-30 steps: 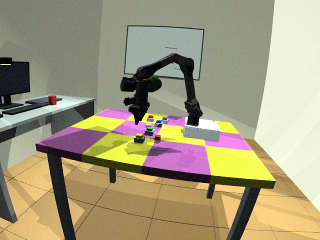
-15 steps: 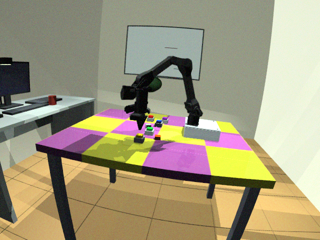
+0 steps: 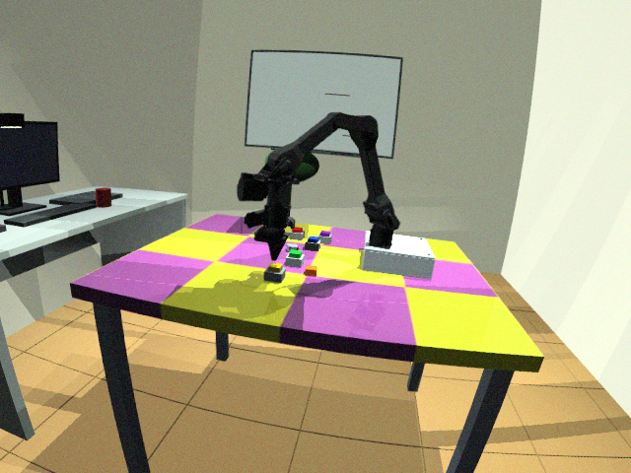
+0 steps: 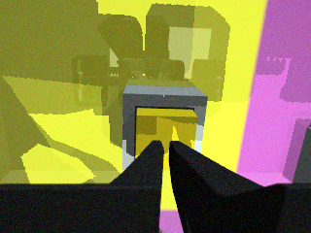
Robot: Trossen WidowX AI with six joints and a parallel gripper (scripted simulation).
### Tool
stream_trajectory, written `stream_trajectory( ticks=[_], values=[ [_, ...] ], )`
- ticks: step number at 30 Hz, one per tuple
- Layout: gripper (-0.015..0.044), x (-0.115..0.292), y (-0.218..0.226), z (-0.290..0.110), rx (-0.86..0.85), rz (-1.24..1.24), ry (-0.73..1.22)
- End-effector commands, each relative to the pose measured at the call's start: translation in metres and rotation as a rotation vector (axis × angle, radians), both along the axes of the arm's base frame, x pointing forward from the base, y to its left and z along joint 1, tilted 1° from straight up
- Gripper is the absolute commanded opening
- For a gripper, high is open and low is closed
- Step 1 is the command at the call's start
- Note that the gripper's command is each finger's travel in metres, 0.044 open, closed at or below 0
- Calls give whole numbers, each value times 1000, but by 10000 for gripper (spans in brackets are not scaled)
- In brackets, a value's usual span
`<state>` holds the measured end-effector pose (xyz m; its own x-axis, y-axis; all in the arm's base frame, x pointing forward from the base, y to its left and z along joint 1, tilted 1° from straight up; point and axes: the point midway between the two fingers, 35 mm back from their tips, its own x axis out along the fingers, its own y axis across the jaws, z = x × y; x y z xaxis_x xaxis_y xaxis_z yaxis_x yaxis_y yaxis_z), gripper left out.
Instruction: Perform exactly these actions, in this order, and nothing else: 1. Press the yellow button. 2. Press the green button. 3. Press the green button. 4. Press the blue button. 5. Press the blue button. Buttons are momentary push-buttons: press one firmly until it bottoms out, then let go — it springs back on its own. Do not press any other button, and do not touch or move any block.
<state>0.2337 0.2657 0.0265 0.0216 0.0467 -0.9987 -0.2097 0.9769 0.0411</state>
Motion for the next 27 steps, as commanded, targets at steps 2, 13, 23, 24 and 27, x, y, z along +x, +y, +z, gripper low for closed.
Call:
stream_trajectory(
  ticks=[2,13,23,24,27],
  values=[
    [20,-2,-2,-13,-10,-6,14],
    [20,-3,-2,-24,-10,-6,14],
    [20,-3,-2,-24,-10,-6,14],
    [20,-3,-2,-24,-10,-6,14],
    [20,-3,-2,-24,-10,-6,14]
  ],
)
